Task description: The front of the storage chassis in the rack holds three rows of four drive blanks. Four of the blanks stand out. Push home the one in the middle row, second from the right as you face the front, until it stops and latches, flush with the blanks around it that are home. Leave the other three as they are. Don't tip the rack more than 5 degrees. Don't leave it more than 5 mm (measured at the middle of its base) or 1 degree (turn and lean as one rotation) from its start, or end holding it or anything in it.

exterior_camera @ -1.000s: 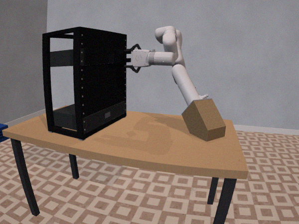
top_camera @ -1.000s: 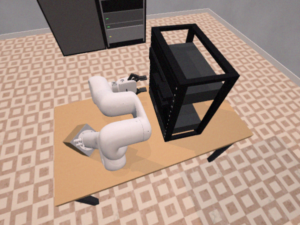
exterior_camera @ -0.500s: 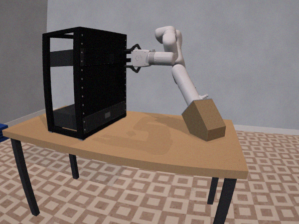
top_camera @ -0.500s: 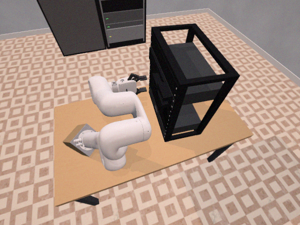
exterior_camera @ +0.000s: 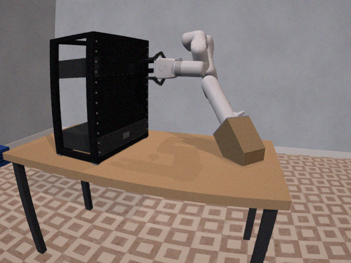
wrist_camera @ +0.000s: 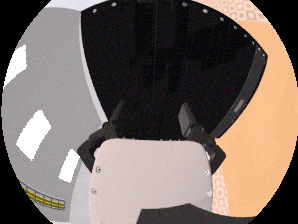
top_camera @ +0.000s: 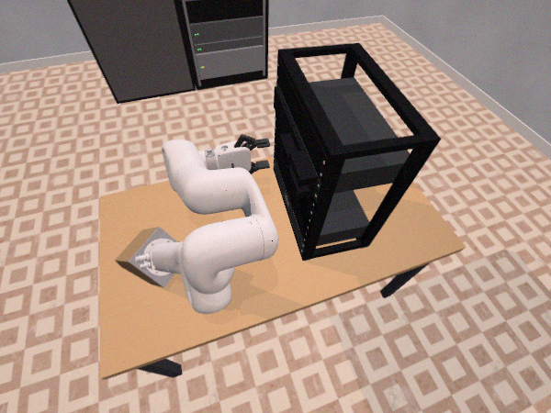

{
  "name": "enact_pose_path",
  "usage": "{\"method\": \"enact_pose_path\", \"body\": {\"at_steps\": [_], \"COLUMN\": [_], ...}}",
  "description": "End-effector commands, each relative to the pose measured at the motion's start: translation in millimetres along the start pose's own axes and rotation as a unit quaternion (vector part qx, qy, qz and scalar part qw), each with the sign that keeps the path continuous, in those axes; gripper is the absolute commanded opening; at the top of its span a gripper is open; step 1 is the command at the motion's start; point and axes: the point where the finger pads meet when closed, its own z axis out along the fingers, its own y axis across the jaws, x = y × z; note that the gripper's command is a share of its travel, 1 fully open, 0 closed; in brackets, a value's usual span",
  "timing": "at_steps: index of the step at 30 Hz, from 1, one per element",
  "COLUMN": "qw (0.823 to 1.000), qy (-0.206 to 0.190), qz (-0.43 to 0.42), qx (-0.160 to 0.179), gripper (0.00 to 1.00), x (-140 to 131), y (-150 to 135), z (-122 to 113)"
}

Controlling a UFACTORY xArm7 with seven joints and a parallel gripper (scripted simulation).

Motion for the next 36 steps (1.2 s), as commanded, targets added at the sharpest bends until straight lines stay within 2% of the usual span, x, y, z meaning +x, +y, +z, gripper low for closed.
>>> {"method": "enact_pose_path", "body": {"at_steps": [1, 2, 36], "qw": [1.000, 1.000, 1.000], "qy": [0.000, 0.000, 0.000], "qz": [0.001, 0.001, 0.001], "qx": [0.000, 0.000, 0.000], "gripper": [1.00, 0.00, 0.00], "x": [-0.4, -0.4, -0.4], "y": [-1.3, -1.3, -1.5], "z": [-0.1, -0.1, -0.3]}}
